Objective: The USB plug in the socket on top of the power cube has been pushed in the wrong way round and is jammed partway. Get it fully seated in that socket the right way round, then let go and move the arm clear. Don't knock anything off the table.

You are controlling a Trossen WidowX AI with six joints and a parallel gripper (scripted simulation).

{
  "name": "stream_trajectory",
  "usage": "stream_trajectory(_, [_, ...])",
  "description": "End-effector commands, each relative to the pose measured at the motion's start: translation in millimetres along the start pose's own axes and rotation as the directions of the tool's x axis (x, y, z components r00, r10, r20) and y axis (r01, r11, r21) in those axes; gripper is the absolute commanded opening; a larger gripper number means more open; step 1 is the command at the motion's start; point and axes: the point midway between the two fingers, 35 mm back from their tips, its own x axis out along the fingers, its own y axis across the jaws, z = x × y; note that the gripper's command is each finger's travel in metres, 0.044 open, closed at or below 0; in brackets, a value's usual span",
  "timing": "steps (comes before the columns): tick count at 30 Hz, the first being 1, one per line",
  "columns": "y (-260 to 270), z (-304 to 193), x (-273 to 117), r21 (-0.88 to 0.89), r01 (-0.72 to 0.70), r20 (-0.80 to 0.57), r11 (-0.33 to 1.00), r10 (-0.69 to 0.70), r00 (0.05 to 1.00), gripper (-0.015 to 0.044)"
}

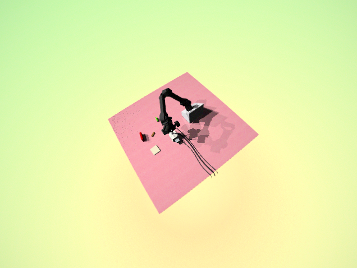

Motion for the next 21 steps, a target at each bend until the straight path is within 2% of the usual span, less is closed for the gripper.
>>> stream_trajectory(1, [0.0, -0.4, -3.6, 0.005, 0.002, -0.003, 1.0, -0.002, 1.0, 0.0])
stream_trajectory(8, [0.0, -0.1, -2.1, -0.06, 0.0, -0.001, 0.998, -0.001, 1.0, 0.0])
stream_trajectory(21, [0.0, 0.0, -1.4, -0.395, 0.0, 0.0, 0.919, 0.0, 1.0, 0.0])
